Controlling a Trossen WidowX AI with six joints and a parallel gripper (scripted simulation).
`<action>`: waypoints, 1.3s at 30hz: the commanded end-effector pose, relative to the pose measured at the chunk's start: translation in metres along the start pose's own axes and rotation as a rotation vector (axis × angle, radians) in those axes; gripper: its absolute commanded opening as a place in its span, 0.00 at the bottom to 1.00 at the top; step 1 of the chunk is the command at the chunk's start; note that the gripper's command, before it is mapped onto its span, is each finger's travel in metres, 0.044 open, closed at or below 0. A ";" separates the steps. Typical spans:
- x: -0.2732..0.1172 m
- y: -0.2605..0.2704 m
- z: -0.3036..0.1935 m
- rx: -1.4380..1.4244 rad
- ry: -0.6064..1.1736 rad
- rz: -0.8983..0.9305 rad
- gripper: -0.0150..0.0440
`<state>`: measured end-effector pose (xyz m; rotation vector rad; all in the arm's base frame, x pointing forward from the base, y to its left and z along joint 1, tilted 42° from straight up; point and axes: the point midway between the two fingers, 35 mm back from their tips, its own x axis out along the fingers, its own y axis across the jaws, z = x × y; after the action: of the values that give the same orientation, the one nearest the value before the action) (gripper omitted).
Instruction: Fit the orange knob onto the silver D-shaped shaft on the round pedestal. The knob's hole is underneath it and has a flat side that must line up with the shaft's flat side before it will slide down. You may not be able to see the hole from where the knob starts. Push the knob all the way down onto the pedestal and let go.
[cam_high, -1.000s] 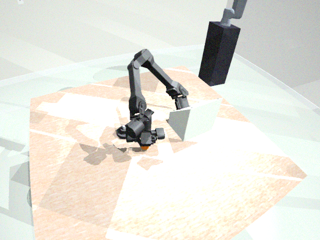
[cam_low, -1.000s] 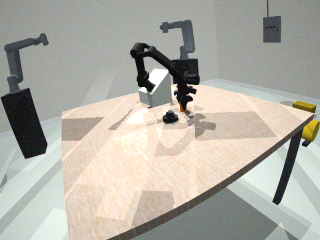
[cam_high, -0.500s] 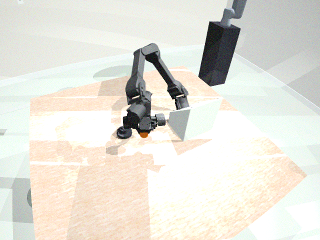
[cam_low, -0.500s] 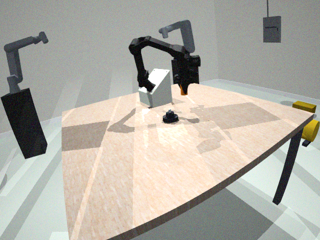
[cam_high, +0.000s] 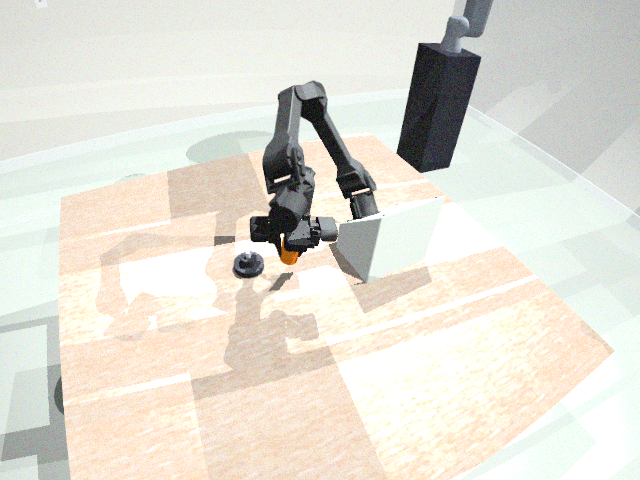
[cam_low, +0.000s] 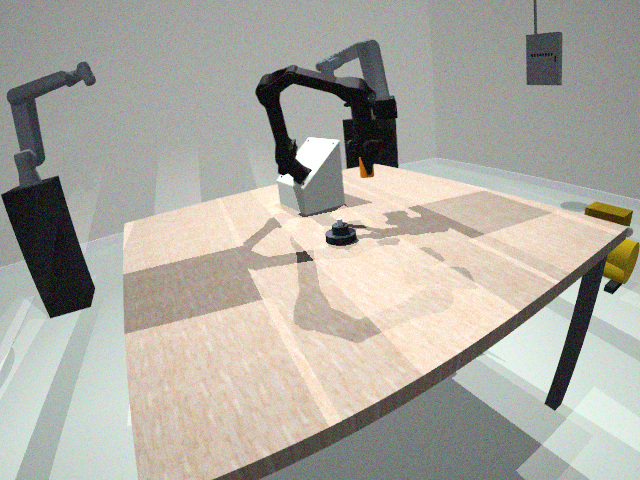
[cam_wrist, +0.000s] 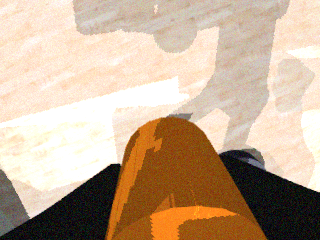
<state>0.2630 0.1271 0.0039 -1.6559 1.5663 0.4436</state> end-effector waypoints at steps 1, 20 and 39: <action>-0.011 0.002 0.002 0.004 -0.010 -0.090 0.25; -0.052 0.015 0.011 0.004 -0.012 -0.496 0.25; -0.088 0.026 0.018 0.005 -0.015 -0.859 0.25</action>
<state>0.2282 0.1990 0.0466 -2.1011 0.7450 0.0086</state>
